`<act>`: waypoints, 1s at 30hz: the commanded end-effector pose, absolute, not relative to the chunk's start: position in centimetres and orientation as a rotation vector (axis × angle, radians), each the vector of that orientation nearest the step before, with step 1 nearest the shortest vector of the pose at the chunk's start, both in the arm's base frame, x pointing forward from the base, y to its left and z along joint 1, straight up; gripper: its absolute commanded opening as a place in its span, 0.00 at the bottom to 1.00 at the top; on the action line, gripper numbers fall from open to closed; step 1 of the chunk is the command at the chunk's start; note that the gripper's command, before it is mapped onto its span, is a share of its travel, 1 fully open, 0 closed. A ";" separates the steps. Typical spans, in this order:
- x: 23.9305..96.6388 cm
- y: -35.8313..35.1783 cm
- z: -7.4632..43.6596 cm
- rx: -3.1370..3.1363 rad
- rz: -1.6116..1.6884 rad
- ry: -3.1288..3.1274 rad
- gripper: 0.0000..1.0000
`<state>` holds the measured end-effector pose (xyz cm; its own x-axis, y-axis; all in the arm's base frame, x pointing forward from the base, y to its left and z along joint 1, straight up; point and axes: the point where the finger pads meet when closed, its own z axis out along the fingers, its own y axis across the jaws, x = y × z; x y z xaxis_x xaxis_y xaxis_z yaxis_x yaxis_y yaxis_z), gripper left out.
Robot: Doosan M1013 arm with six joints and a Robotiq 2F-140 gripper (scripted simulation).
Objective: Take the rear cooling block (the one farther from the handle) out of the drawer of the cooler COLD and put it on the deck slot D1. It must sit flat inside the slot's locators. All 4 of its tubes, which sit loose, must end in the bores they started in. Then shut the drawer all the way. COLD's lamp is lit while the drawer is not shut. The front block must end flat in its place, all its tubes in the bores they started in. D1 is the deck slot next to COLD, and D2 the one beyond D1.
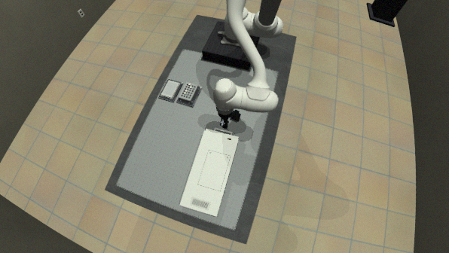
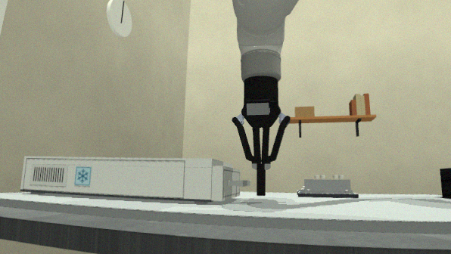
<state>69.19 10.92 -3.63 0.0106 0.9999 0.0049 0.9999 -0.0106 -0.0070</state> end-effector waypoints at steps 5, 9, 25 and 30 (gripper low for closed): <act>68.4 10.9 -3.5 -2.228 0.000 -2.204 0.10; 67.8 11.0 -3.5 -2.228 0.000 -2.204 0.10; 67.0 11.0 -3.5 -2.228 0.000 -2.204 0.10; 67.0 11.0 -3.4 -2.228 0.000 -2.204 0.10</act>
